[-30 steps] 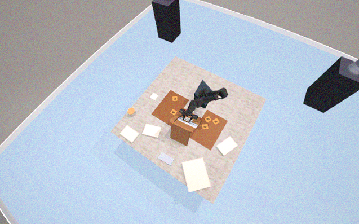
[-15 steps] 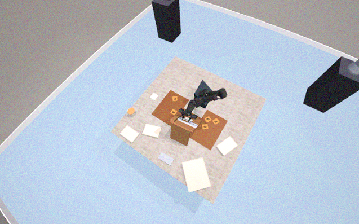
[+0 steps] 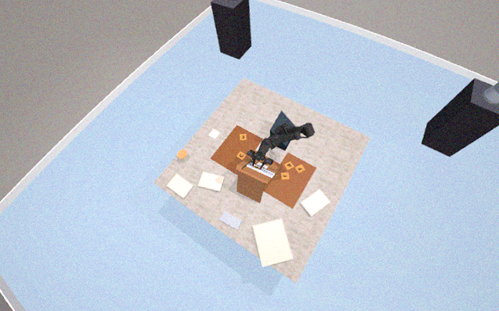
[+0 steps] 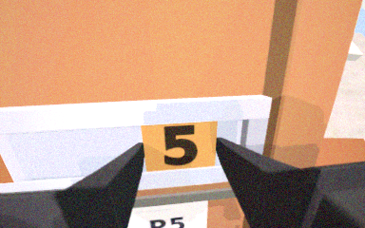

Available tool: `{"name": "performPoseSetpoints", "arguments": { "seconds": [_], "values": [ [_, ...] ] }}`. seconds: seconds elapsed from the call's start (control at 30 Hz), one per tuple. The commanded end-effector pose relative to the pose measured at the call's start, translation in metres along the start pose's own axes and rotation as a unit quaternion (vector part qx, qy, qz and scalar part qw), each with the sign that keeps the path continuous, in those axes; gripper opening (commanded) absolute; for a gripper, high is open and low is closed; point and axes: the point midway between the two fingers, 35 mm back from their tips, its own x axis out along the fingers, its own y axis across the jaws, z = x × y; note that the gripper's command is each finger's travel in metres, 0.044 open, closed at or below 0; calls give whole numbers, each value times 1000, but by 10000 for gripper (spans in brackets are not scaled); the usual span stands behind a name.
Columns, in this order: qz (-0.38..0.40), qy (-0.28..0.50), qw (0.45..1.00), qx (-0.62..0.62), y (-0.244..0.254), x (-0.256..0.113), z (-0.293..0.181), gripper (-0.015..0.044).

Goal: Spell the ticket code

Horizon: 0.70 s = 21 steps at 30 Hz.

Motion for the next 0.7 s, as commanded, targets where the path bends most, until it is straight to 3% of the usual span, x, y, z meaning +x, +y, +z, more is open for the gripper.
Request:
{"name": "performPoseSetpoints", "arguments": {
  "seconds": [0.0, 0.67],
  "values": [
    [2, 2, 1000, -1, -3, 1, 0, 0],
    [2, 2, 1000, -1, -13, 1, 0, 0]
  ]
}}
